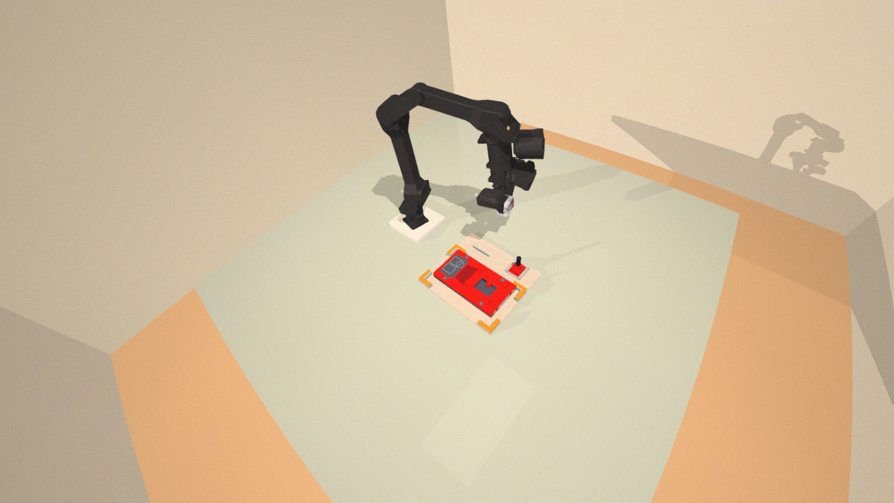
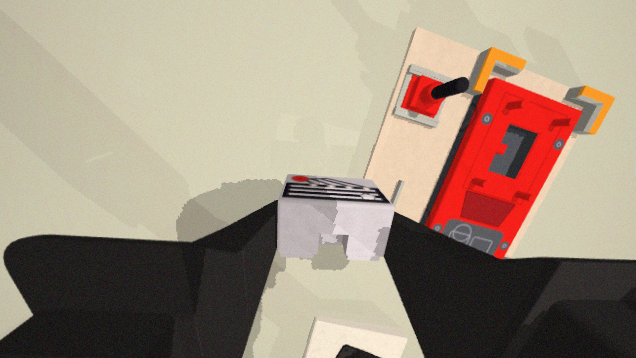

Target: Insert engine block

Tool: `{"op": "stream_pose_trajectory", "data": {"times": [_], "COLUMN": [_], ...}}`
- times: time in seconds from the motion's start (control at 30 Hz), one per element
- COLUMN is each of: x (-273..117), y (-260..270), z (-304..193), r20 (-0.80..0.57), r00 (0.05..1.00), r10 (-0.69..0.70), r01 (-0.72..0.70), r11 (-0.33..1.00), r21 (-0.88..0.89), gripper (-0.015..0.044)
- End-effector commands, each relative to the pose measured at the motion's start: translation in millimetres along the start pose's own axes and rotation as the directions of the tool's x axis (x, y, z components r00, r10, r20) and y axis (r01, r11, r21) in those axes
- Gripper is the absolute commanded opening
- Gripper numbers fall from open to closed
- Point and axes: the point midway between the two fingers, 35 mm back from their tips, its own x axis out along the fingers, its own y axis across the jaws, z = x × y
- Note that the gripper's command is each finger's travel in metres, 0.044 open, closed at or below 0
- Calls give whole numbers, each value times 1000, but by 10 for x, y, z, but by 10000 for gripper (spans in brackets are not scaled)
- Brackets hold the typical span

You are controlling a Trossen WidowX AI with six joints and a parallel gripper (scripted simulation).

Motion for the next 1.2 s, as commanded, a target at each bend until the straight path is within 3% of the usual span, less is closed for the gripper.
{"op": "stream_pose_trajectory", "data": {"times": [0.0,0.47,0.83,1.17], "x": [-18,39,44,256], "y": [4,5,4,7], "z": [-40,-192,-202,-271], "r20": [118,555,577,680], "r00": [993,832,817,733], "r10": [-2,-1,1,0], "r01": [2,-1,-3,-3], "r11": [1000,1000,1000,1000], "r21": [-1,2,3,3], "gripper": [0,0,0,0]}}
